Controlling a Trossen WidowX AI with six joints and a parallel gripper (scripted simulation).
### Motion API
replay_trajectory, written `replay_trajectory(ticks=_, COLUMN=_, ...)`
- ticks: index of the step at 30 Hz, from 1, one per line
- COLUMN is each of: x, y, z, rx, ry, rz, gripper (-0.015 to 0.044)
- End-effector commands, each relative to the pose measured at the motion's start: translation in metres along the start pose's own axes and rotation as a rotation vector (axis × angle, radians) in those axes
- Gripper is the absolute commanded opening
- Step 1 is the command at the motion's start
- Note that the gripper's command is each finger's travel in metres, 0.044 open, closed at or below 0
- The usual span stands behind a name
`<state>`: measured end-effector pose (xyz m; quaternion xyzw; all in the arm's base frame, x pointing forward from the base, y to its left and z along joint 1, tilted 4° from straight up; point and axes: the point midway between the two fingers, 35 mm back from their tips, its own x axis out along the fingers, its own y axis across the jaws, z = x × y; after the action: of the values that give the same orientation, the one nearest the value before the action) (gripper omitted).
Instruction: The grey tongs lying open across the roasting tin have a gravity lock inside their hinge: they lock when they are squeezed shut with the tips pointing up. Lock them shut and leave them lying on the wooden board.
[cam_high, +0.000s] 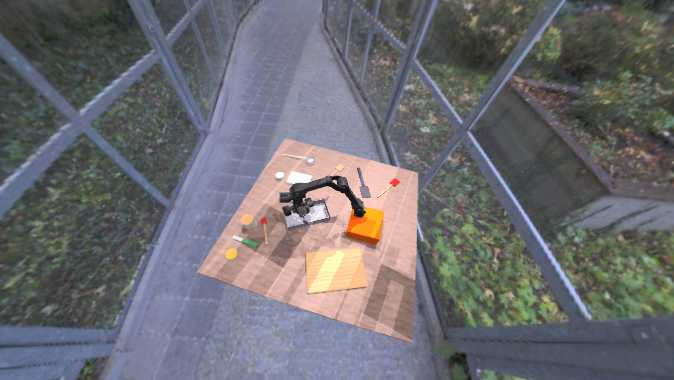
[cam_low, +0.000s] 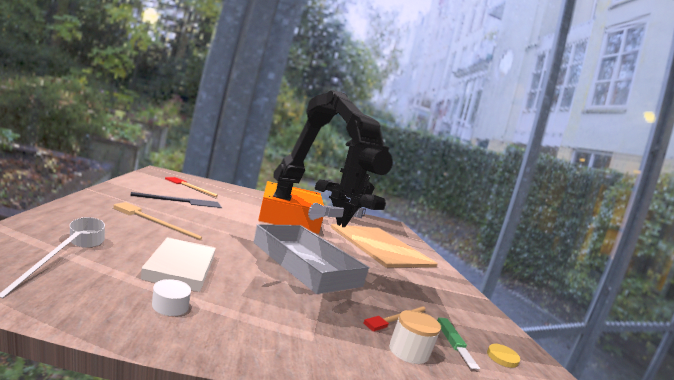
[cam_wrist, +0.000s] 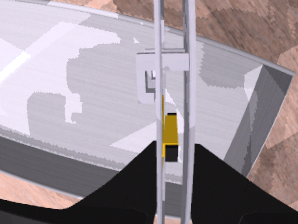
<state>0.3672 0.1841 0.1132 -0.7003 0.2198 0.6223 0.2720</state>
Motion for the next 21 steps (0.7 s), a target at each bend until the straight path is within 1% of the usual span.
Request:
replay_trajectory(ticks=1, x=-0.001, y=0.003, z=0.002, rx=0.002, ry=-0.007, rz=0.021, gripper=-0.015)
replay_trajectory(ticks=10, x=0.003, y=0.001, z=0.008, rx=-0.023, ry=-0.012, rz=0.027, gripper=-0.015)
replay_trajectory(ticks=21, x=0.002, y=-0.017, z=0.076, rx=-0.252, ry=-0.019, rz=0.02, gripper=-0.015)
